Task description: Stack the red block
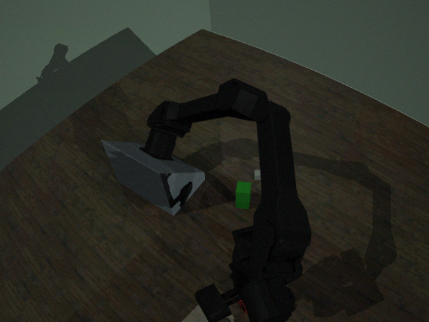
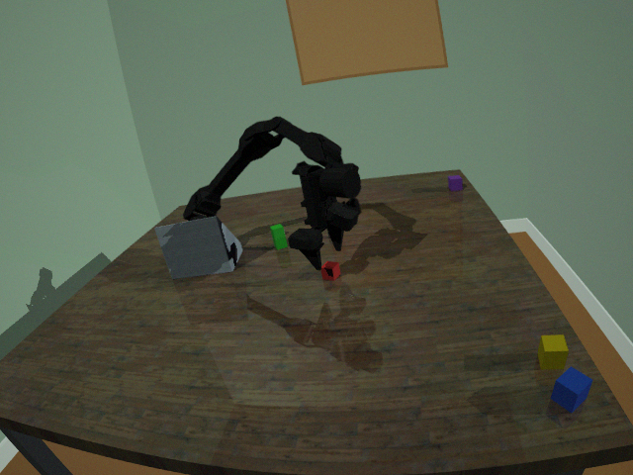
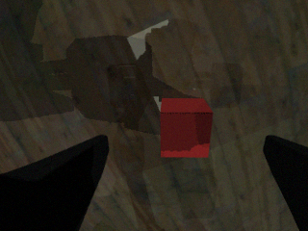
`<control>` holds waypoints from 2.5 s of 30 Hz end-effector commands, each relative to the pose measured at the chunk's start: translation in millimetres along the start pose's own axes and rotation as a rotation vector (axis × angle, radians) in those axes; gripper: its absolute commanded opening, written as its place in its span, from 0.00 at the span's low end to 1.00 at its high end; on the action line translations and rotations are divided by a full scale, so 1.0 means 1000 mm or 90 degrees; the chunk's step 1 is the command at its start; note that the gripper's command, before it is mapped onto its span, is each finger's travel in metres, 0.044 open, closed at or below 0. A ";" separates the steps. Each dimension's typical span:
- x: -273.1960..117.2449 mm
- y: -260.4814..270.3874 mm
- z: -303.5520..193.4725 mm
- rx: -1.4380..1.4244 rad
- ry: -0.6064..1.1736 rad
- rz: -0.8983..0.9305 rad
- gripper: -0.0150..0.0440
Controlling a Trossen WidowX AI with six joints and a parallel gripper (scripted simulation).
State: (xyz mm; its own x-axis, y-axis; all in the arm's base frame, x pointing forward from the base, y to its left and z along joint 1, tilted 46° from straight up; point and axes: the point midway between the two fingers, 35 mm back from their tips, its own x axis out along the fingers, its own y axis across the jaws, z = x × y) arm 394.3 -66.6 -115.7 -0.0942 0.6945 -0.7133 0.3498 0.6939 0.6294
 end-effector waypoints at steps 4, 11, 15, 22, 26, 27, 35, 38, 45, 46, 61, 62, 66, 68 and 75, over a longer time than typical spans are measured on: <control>0.012 0.000 -0.001 0.004 0.002 0.004 1.00; 0.023 0.000 -0.001 0.004 0.002 0.004 1.00; 0.030 0.001 -0.001 0.004 0.002 0.004 1.00; 0.037 0.001 -0.002 0.004 0.002 0.005 1.00; 0.037 0.001 -0.002 0.004 0.002 0.005 1.00; 0.037 0.001 -0.002 0.004 0.002 0.005 1.00; 0.037 0.001 -0.002 0.004 0.002 0.005 0.91; 0.037 0.001 -0.002 0.004 0.002 0.005 0.78; 0.037 0.001 -0.002 0.004 0.002 0.005 0.47; 0.037 0.001 -0.002 0.004 0.002 0.005 0.45; -0.002 0.000 -0.001 0.004 0.002 0.003 0.25; -0.006 0.000 -0.001 0.004 0.002 0.003 0.25; -0.026 -0.001 -0.001 0.004 0.002 0.003 0.25; -0.034 -0.001 -0.001 0.004 0.002 0.003 0.25; -0.061 -0.001 -0.001 0.005 0.002 0.002 0.25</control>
State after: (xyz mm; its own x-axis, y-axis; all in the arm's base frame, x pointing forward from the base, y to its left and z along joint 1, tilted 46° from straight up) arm 397.6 -99.3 -80.1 -0.0986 0.7016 -0.7057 0.3605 0.6862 0.6318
